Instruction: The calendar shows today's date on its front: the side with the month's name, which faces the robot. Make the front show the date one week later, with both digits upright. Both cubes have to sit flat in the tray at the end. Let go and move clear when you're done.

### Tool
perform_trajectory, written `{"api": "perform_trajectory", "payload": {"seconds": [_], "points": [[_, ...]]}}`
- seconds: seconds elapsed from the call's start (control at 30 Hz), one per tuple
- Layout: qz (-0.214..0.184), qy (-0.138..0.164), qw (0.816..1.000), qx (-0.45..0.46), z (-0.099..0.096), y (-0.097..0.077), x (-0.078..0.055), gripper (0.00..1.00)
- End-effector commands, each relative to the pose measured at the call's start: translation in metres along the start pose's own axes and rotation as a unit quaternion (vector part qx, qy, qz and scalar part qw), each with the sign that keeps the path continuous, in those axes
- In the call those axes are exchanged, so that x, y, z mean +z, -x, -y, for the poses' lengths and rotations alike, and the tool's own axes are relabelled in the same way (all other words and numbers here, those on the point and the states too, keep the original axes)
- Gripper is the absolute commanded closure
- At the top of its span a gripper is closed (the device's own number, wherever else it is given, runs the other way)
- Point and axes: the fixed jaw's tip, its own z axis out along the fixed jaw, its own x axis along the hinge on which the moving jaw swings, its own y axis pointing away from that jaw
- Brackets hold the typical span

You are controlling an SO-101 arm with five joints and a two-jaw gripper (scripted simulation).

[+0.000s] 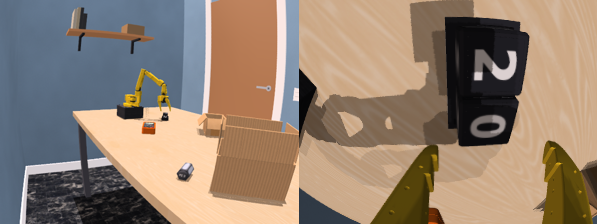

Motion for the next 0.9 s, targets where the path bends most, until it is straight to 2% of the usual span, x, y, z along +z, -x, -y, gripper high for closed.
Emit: {"api": "perform_trajectory", "payload": {"seconds": [0.0, 0.43, 0.87], "points": [[0.001, -0.001, 1.000, 0.010, 0.001, -0.002, 0.005, 0.65], [0.001, -0.001, 1.000, 0.010, 0.001, -0.002, 0.025, 0.65], [0.001, -0.001, 1.000, 0.010, 0.000, -0.002, 0.034, 0.65]]}}
